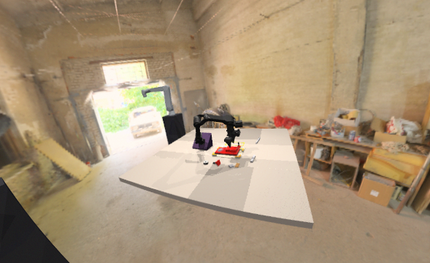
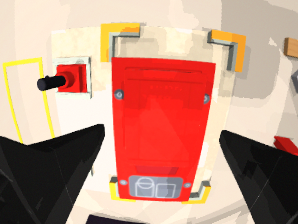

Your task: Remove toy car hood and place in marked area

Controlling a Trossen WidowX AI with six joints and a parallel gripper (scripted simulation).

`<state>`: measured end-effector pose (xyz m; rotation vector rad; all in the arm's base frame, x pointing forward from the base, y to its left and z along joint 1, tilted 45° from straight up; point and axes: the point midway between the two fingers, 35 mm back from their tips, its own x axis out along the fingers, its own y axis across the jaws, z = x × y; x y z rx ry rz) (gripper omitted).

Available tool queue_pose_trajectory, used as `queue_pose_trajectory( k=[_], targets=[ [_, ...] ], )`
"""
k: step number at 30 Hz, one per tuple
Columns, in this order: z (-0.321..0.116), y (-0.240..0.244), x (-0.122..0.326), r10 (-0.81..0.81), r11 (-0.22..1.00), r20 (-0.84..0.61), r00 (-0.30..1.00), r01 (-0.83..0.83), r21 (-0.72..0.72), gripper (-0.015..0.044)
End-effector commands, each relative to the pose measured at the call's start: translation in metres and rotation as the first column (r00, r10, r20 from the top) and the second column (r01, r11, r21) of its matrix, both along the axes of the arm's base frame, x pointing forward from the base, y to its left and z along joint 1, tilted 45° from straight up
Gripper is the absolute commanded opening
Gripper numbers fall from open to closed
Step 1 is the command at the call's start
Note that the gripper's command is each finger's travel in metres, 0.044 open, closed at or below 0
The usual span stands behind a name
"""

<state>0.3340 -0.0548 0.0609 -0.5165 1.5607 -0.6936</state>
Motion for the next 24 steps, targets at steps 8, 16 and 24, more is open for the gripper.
queue_pose_trajectory(
  k=[8,16,24],
  targets=[
    [-0.008,-0.008,-0.004,0.002,1.0,-0.01,1.0,-0.002,-0.005,0.044],
    [-0.013,-0.013,-0.006,0.002,1.0,-0.01,1.0,-0.002,-0.006,0.044],
    [-0.015,-0.015,-0.007,0.002,1.0,-0.01,1.0,-0.002,-0.006,0.044]
  ],
)
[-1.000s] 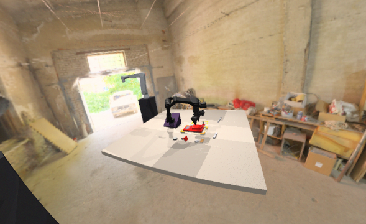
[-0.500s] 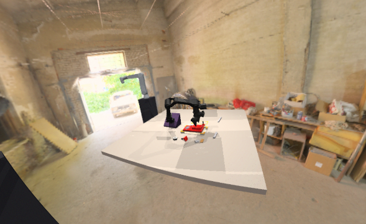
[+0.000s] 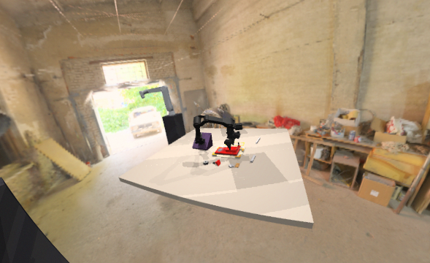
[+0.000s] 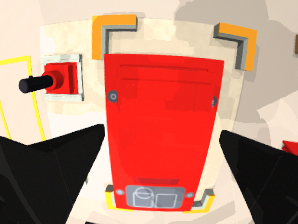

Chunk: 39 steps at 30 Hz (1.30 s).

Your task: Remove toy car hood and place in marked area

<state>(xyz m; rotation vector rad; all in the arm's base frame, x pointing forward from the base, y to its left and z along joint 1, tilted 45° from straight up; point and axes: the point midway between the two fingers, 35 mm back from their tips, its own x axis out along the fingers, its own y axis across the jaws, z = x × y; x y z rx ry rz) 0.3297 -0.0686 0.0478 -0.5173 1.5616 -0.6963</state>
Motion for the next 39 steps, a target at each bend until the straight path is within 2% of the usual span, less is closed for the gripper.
queue_pose_trajectory(
  k=[1,39],
  targets=[
    [-0.002,-0.002,-0.002,0.004,1.0,-0.009,1.0,-0.004,-0.004,0.044],
    [-0.015,-0.014,-0.004,0.004,1.0,-0.009,1.0,-0.004,-0.005,0.044]
  ],
)
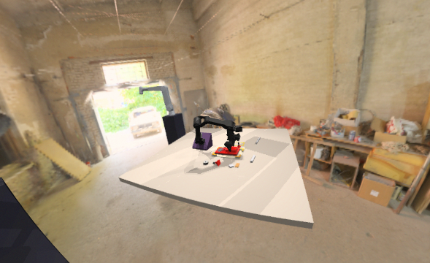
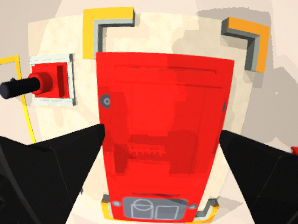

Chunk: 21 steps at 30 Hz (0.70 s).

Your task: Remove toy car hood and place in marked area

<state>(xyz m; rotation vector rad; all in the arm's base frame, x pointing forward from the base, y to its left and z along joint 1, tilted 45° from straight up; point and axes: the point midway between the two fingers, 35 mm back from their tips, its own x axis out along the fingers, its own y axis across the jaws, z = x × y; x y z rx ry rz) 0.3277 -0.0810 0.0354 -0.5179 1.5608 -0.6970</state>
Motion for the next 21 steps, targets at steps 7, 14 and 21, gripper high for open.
queue_pose_trajectory(
  k=[7,14,21],
  targets=[
    [-0.0013,-0.0013,-0.0003,0.0,1.0,0.0,1.0,0.0,0.0,0.0361],
    [-0.0013,-0.0013,-0.0003,0.0,1.0,0.0,1.0,0.0,0.0,0.0295],
    [-0.0006,-0.0006,-0.0001,0.0,1.0,0.0,1.0,0.0,0.0,0.017]
  ],
)
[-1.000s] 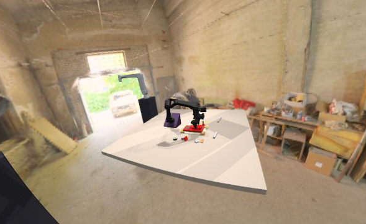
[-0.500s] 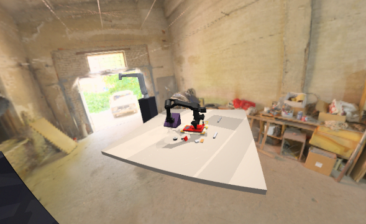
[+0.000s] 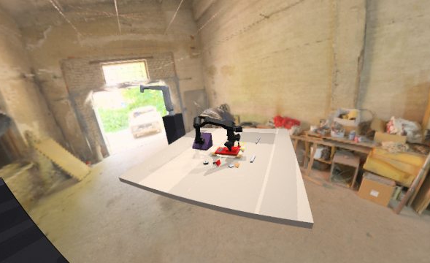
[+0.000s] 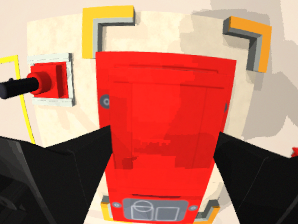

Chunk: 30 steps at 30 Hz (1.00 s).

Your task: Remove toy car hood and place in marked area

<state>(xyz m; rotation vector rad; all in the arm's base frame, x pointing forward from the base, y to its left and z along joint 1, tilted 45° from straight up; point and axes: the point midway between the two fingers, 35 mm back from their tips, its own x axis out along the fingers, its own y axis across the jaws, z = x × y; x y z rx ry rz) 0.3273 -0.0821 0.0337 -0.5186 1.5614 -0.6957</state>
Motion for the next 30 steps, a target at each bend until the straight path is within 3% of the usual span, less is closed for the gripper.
queue_pose_trajectory(
  k=[1,7,30],
  targets=[
    [0.001,0.001,0.0,-0.001,1.0,0.001,1.0,0.001,-0.001,0.0144],
    [0.004,0.004,0.001,-0.001,1.0,0.001,1.0,0.001,0.0,0.0],
    [0.015,0.014,0.003,0.0,1.0,0.0,1.0,0.0,0.001,0.0]
  ],
)
